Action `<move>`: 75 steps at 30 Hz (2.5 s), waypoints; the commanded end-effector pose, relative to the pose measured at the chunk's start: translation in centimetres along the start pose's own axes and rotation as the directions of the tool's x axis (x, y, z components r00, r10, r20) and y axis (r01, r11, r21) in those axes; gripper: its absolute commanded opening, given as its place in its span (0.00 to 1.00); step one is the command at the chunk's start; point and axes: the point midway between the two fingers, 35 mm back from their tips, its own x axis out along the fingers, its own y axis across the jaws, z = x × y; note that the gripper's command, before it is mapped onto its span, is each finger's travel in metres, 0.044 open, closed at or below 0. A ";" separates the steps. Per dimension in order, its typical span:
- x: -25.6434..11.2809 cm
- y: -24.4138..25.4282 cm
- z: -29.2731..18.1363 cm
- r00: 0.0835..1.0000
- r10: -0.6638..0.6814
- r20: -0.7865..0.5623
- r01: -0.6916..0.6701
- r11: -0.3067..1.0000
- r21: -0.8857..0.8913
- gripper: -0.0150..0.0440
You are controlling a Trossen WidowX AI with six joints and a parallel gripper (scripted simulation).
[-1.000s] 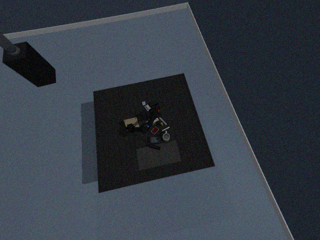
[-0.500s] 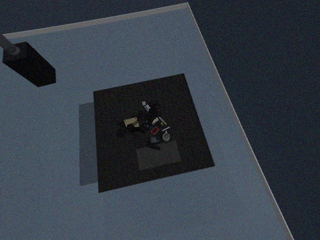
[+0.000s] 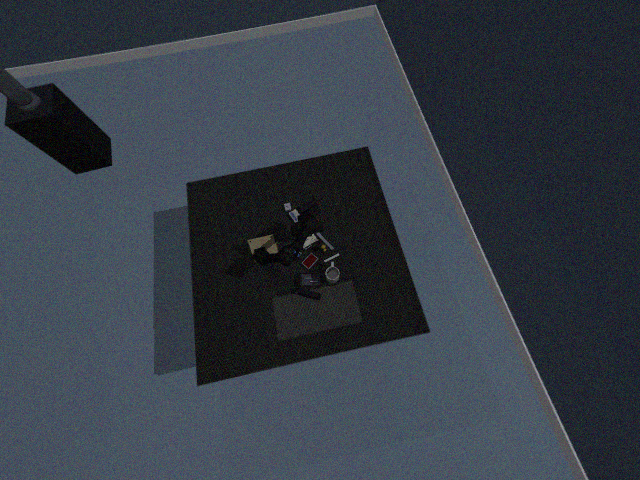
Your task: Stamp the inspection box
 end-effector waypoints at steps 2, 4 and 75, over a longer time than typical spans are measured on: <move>-0.9 0.1 0.0 1.000 0.004 0.003 -0.004 1.000 0.006 0.25; -1.2 0.1 0.0 1.000 0.004 0.003 -0.004 1.000 0.006 0.25; 3.5 8.1 6.8 1.000 0.005 0.006 -0.005 1.000 0.009 0.25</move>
